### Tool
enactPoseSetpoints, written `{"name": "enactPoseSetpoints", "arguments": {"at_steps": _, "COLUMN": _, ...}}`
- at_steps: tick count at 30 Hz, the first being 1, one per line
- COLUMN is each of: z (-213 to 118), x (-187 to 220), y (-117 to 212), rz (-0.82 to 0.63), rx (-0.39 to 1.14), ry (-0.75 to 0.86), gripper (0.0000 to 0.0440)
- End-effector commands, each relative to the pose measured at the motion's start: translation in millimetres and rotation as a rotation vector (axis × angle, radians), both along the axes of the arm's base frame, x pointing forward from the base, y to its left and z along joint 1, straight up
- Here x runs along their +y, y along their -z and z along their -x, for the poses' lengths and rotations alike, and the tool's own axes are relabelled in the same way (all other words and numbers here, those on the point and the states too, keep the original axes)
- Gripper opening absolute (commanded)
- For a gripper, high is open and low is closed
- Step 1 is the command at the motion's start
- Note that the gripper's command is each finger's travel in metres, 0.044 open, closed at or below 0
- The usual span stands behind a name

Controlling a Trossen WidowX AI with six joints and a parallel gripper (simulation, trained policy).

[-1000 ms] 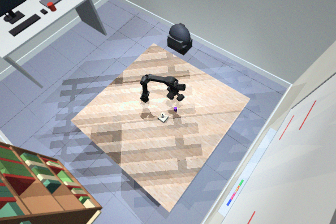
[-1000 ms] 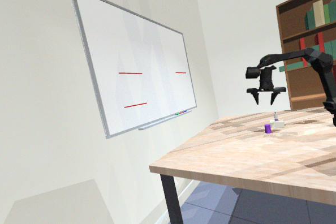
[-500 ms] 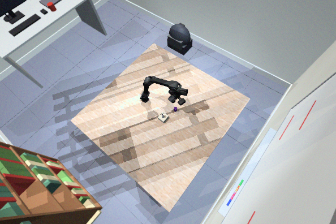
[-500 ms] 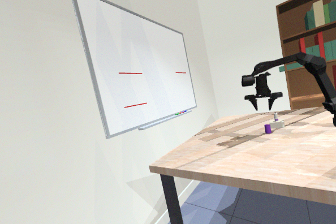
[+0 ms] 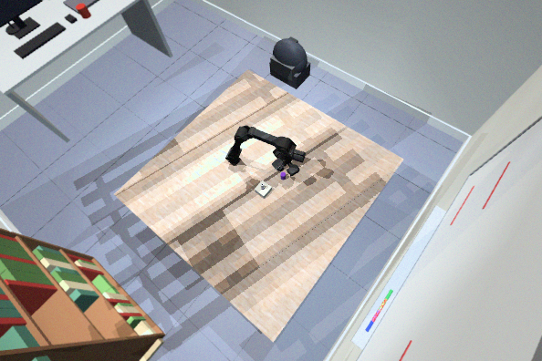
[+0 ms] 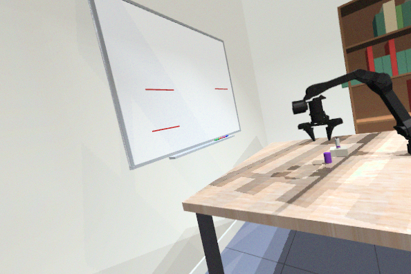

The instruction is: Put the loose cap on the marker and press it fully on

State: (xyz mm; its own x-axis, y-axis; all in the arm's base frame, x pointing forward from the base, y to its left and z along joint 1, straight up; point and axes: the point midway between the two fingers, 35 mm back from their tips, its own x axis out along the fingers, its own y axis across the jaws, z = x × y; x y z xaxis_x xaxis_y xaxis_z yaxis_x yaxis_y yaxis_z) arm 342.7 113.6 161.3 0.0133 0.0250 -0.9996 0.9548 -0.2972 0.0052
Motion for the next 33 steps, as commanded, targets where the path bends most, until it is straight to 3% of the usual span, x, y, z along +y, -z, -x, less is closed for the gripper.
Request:
{"name": "enactPoseSetpoints", "arguments": {"at_steps": 1, "z": -1, "x": -3, "y": 8, "rz": 0.001, "rx": 0.024, "ry": 0.004, "gripper": 0.0326}}
{"name": "enactPoseSetpoints", "arguments": {"at_steps": 33, "z": 8, "x": -15, "y": 88, "rz": 0.030, "rx": 0.193, "ry": -0.048, "gripper": 0.0282}}
